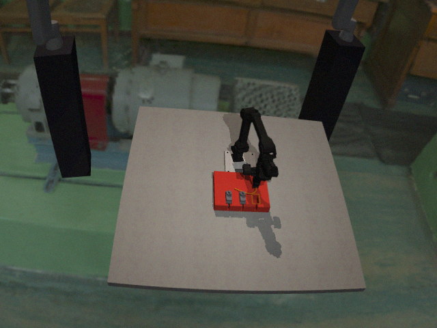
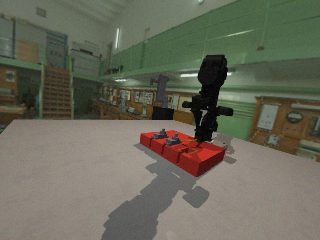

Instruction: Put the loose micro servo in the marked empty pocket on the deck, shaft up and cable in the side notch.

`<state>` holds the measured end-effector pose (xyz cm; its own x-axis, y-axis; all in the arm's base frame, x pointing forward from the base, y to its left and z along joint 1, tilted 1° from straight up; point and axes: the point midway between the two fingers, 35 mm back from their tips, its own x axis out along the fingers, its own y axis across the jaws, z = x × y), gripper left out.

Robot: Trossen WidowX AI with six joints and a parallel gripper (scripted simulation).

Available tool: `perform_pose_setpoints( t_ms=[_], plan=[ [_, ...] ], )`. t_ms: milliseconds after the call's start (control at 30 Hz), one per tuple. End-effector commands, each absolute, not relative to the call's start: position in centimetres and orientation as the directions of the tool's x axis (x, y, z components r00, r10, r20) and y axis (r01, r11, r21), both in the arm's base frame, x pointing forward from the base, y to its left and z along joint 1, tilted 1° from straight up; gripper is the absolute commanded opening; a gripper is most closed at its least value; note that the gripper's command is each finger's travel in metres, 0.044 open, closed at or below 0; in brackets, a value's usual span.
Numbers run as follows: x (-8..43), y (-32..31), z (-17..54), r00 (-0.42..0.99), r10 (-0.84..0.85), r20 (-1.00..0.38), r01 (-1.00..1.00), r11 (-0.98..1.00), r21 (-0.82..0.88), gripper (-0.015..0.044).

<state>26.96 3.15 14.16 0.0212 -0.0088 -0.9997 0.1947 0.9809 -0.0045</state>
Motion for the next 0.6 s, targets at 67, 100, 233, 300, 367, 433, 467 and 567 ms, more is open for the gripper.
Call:
perform_pose_setpoints(
  t_ms=[67,100,233,300,367,433,467,567],
  plan=[
    [29.2,2.7,14.4,0.032,-0.006,-0.999,0.193,0.981,0.0,0.0],
    [29.6,2.7,14.5,0.032,-0.006,-0.999,0.193,0.981,0.0,0.0],
    [31.2,2.4,14.5,0.033,-0.007,-0.999,0.193,0.981,0.0,0.0],
    [31.9,2.2,14.6,0.034,-0.007,-0.999,0.193,0.981,0.0,0.0],
    [32.7,2.1,14.6,0.034,-0.007,-0.999,0.193,0.981,0.0,0.0],
    [33.4,1.9,14.6,0.035,-0.007,-0.999,0.193,0.981,0.0,0.0],
    [33.8,1.9,14.6,0.035,-0.007,-0.999,0.19,0.982,0.0,0.0],
    [34.7,1.7,14.7,0.036,-0.007,-0.999,0.183,0.983,-0.001,0.0]
  ],
)
